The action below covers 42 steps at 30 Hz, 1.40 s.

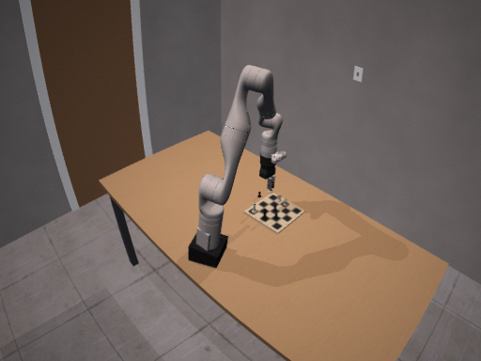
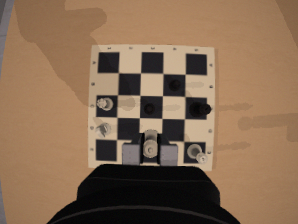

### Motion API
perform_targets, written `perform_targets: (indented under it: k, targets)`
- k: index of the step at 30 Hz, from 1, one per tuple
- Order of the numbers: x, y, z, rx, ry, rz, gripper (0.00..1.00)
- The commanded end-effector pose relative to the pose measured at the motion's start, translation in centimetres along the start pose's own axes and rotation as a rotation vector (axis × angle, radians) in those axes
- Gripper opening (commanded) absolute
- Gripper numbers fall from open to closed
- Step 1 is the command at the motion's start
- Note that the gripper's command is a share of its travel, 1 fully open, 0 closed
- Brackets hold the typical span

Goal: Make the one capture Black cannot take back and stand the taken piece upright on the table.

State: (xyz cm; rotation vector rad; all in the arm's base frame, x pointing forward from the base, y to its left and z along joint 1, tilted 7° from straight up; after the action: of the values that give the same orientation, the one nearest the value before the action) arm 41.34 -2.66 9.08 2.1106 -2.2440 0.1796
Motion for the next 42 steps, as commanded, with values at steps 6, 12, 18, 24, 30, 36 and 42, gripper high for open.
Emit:
perform_targets:
  k: [6,12,18,24,30,36,42]
  targets:
    - [0.0,-0.1,0.1,0.002,0.0,0.0,0.0]
    - [0.0,-0.1,1.2,0.001,-0.001,0.0,0.0]
    - [0.0,-0.1,2.7,0.001,-0.001,0.0,0.0]
    - [0.1,-0.1,5.6,0.001,-0.001,0.0,0.0]
    - [0.1,-0.1,8.2,0.001,-0.001,0.0,0.0]
    - [0.1,-0.1,9.2,0.001,-0.001,0.0,0.0]
    - [0.1,-0.1,9.5,0.001,-0.001,0.0,0.0]
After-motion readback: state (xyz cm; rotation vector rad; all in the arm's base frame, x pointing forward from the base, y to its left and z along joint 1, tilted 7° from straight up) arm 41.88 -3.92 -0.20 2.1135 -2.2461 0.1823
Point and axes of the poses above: the point where the finger pads meet when closed, its own z axis out along the fingers, its own y axis across the jaws, x = y × z, the point moved 1 cm from there along -z, back along the fingers, and after that the axes turned 5 degrees about -z, right-handed, at the moved point
